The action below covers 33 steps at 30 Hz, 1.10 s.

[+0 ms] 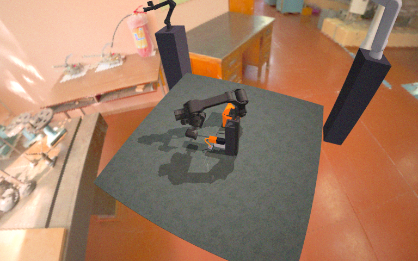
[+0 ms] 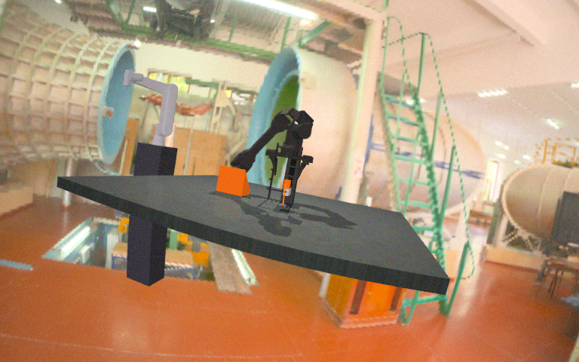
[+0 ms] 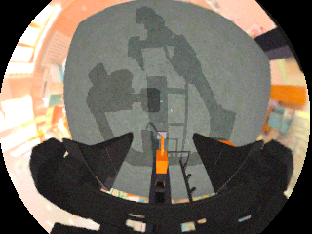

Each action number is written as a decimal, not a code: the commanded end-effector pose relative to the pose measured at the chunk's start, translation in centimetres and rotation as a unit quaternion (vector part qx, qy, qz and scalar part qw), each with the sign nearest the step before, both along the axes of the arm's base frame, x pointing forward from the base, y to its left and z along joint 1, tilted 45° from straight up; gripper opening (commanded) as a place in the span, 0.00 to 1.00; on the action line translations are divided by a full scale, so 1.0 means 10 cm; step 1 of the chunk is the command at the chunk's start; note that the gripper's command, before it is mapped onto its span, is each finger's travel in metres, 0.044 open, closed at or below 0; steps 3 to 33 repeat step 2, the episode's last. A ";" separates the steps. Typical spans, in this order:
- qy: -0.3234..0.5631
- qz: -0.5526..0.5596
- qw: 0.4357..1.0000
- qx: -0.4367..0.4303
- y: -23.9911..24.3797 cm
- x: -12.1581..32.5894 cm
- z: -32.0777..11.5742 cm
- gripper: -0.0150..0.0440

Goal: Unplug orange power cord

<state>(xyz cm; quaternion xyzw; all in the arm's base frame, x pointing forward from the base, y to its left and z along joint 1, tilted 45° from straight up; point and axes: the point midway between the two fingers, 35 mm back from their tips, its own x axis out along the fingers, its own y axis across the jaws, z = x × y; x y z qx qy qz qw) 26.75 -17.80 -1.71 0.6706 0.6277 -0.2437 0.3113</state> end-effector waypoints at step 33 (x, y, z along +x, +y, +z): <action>0.000 0.003 1.000 -0.001 0.00 -0.01 0.00 1.00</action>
